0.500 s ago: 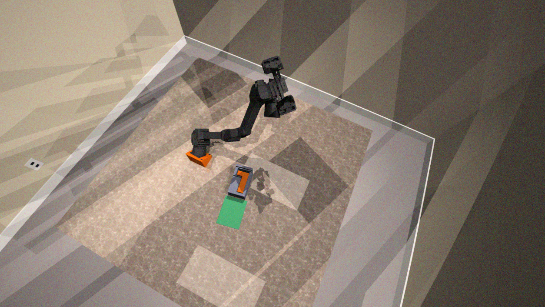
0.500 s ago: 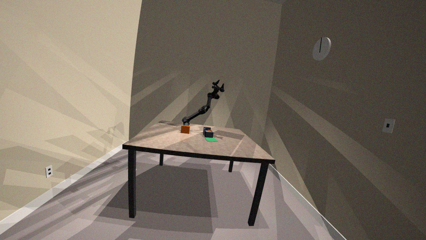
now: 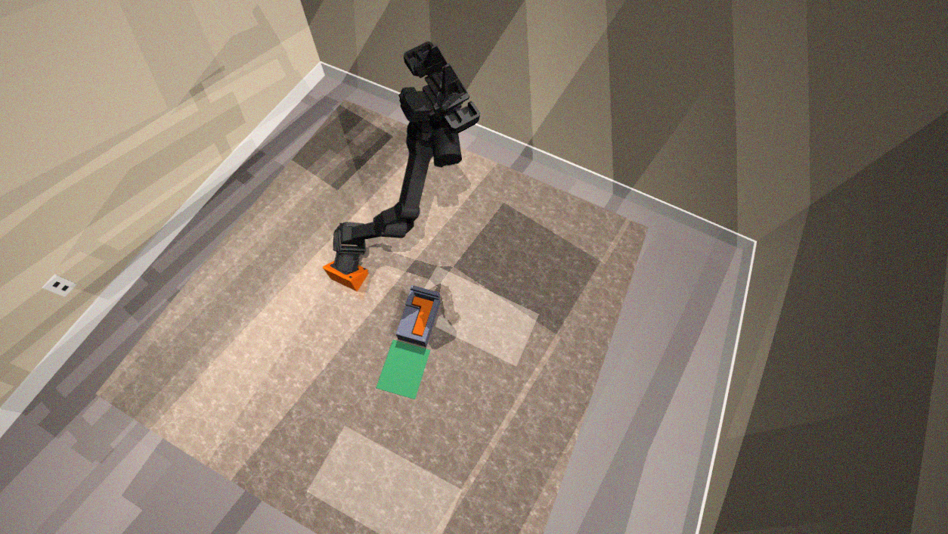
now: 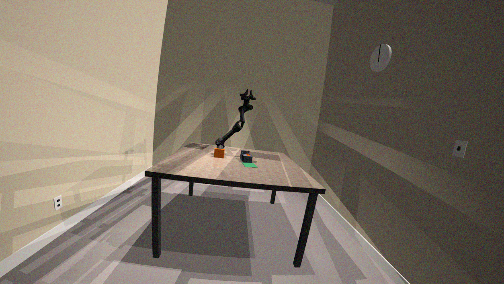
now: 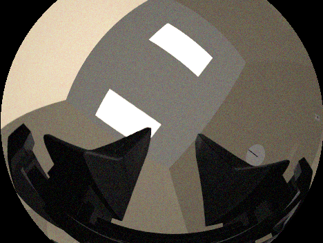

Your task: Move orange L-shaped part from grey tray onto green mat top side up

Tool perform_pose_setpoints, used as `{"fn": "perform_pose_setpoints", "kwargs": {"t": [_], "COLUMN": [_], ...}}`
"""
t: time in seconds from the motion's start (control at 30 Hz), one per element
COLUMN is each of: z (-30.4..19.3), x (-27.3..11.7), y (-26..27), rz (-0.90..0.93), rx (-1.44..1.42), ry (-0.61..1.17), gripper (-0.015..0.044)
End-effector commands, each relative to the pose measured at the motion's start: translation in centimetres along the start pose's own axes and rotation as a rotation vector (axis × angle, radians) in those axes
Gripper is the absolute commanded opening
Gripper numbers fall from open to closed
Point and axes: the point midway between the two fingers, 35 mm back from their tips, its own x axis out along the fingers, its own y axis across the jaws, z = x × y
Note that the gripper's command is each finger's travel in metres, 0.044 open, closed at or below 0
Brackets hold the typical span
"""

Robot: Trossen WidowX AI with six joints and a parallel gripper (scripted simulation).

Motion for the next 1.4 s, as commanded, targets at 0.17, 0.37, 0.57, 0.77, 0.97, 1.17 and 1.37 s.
{"fn": "perform_pose_setpoints", "kwargs": {"t": [0.17, 0.37, 0.57, 0.77, 0.97, 1.17, 1.37], "z": [-0.1, 0.5, 0.3, -1.5, -4.5, -8.5, -12.6], "x": [-0.7, -2.9, -7.1, -13.8, -21.8, -30.5, -38.8], "y": [9.4, 18.9, 26.8, 33.6, 37.6, 38.5, 35.7], "rz": [0.226, 0.487, 0.716, 0.962, 1.190, 1.379, 1.540], "rx": [0.111, 0.137, 0.109, 0.095, 0.053, -0.034, -0.182], "ry": [0.104, 0.160, 0.239, 0.368, 0.549, 0.755, 0.979], "gripper": [0.0180, 0.0180, 0.0180, 0.0180, 0.0180, 0.0180, 0.0180]}}
